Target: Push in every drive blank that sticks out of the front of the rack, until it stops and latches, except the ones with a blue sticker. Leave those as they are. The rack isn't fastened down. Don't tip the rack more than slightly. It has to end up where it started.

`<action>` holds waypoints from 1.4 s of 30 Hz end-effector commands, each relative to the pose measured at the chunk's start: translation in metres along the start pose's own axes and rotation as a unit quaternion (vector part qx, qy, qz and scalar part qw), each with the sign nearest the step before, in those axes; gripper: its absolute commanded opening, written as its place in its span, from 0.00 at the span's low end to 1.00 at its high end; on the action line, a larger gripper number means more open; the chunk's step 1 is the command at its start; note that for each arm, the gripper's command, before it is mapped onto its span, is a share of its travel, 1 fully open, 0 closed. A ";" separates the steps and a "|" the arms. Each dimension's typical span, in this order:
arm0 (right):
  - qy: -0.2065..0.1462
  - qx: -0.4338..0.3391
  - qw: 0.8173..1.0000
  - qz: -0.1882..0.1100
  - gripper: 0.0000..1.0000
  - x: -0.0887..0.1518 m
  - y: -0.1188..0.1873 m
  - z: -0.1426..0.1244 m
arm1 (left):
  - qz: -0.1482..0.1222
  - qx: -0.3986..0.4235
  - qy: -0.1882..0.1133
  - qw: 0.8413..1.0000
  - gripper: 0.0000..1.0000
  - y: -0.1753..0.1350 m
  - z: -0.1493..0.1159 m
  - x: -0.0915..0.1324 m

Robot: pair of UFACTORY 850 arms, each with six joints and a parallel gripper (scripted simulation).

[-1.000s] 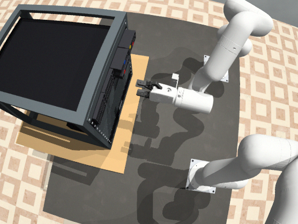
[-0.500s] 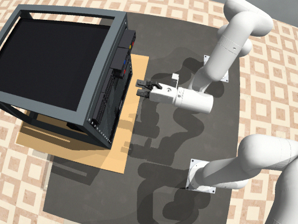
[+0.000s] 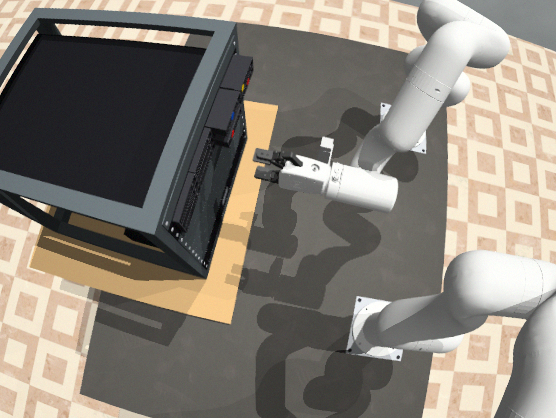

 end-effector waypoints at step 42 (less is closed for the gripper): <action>0.000 -0.001 1.000 0.001 1.00 -0.030 -0.017 0.109 | 0.000 0.000 0.001 1.000 1.00 0.000 0.000 0.001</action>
Point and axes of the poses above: on each arm, the point where the finger pads meet when closed, its own x axis back along the fingers, its own y axis across the jaws, z = x × y, the point moved 5 cm from there along x, back along the fingers, and after that the axes turned 1 degree about -x, right-handed, at the moved point
